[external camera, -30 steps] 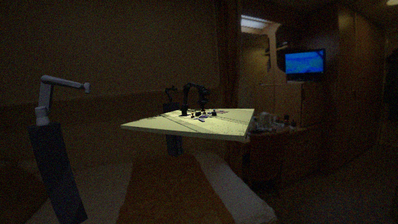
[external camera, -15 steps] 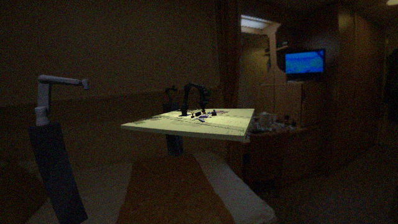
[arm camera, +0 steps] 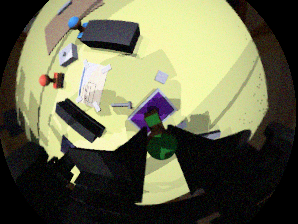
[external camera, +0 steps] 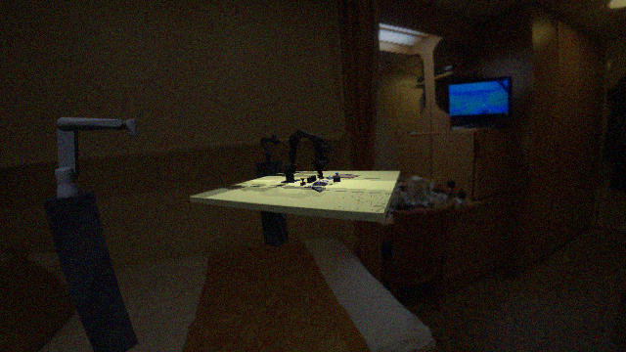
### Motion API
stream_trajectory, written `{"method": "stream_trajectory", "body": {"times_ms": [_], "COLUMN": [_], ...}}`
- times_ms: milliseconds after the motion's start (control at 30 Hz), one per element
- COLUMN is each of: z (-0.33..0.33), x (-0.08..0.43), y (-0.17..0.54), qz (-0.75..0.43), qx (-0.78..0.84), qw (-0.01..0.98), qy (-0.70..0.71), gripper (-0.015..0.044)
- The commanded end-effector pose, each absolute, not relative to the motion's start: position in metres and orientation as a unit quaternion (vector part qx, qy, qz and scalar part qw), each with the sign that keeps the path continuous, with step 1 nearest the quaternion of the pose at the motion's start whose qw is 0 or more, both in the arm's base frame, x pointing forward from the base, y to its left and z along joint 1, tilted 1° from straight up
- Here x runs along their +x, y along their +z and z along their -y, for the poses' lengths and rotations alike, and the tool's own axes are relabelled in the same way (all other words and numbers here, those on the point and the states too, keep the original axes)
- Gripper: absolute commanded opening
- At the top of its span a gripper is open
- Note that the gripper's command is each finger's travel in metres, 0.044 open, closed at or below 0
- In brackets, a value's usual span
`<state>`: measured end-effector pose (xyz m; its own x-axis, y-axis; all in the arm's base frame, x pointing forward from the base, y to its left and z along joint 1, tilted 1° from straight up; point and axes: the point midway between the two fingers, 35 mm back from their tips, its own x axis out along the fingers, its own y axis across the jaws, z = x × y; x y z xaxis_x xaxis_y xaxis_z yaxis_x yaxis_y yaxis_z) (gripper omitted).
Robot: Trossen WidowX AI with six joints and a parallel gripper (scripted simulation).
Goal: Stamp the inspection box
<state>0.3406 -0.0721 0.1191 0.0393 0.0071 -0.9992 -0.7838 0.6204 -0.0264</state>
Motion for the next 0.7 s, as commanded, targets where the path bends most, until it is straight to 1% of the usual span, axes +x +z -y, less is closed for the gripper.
{"method": "stream_trajectory", "body": {"times_ms": [0,667], "z": [0.072,0.072], "x": [0.341,0.341], "y": [0.116,0.103], "qz": [-0.624,-0.623], "qx": [-0.310,-0.311], "qw": [0.650,0.650], "qy": [0.303,0.304], "gripper": [0.0000,0.0000]}}
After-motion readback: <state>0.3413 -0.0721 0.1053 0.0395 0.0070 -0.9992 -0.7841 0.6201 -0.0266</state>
